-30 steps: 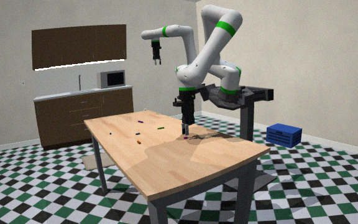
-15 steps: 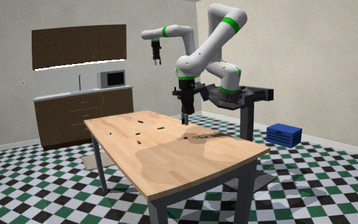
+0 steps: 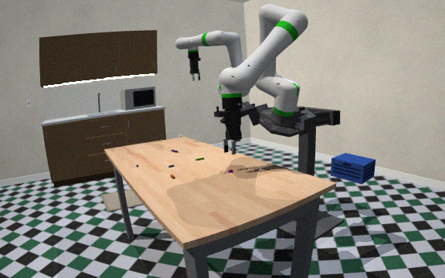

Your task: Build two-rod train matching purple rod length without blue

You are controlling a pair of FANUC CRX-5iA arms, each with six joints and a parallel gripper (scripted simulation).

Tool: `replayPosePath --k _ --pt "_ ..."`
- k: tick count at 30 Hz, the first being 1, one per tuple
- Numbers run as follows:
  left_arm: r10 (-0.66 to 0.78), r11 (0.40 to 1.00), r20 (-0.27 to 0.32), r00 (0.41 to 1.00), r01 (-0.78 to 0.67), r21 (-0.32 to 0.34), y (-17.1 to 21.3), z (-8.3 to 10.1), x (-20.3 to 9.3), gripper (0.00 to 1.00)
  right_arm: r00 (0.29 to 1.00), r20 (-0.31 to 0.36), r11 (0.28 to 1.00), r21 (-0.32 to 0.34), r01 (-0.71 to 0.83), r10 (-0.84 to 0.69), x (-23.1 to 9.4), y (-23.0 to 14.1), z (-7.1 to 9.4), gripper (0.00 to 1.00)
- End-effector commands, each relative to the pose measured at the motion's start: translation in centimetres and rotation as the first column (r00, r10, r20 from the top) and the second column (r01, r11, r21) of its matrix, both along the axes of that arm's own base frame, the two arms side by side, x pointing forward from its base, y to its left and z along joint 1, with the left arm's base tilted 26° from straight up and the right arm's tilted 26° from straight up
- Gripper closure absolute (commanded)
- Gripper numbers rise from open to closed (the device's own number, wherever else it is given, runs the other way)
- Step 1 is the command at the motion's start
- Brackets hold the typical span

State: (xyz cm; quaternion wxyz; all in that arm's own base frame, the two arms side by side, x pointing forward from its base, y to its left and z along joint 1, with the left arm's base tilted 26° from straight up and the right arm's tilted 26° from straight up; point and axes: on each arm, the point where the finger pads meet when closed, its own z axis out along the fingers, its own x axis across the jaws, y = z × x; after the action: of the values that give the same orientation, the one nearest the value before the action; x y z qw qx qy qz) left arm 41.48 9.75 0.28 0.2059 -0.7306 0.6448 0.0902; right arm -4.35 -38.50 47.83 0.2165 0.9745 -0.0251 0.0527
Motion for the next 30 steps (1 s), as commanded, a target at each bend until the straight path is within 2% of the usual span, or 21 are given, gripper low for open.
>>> replayPosePath --k 1,14,19,29,30 --pt "0.000 1.000 0.002 1.000 0.000 0.000 0.0 0.1 0.1 0.00 1.000 0.000 1.000 -0.002 0.001 -0.001 0.0 0.0 0.1 0.00" --pt "-0.030 1.000 -0.012 0.999 0.030 0.004 -0.1 0.2 0.7 0.00 1.000 0.000 1.000 -0.002 0.001 -0.001 0.0 0.0 0.1 0.00" --pt "-0.213 0.976 -0.102 0.972 0.216 0.023 -0.6 0.6 4.6 0.00 1.000 0.000 1.000 -0.002 0.001 -0.001 0.0 0.0 0.1 0.00" --pt "-0.460 0.879 -0.235 0.856 0.477 0.019 -1.6 0.9 10.0 0.00 1.000 0.000 1.000 -0.002 0.001 -0.001 0.0 0.0 0.1 0.00" --pt "-0.460 0.879 -0.235 0.856 0.477 0.019 -1.6 0.9 10.0 0.00 1.000 0.000 1.000 -0.002 0.001 -0.001 0.0 0.0 0.1 0.00"
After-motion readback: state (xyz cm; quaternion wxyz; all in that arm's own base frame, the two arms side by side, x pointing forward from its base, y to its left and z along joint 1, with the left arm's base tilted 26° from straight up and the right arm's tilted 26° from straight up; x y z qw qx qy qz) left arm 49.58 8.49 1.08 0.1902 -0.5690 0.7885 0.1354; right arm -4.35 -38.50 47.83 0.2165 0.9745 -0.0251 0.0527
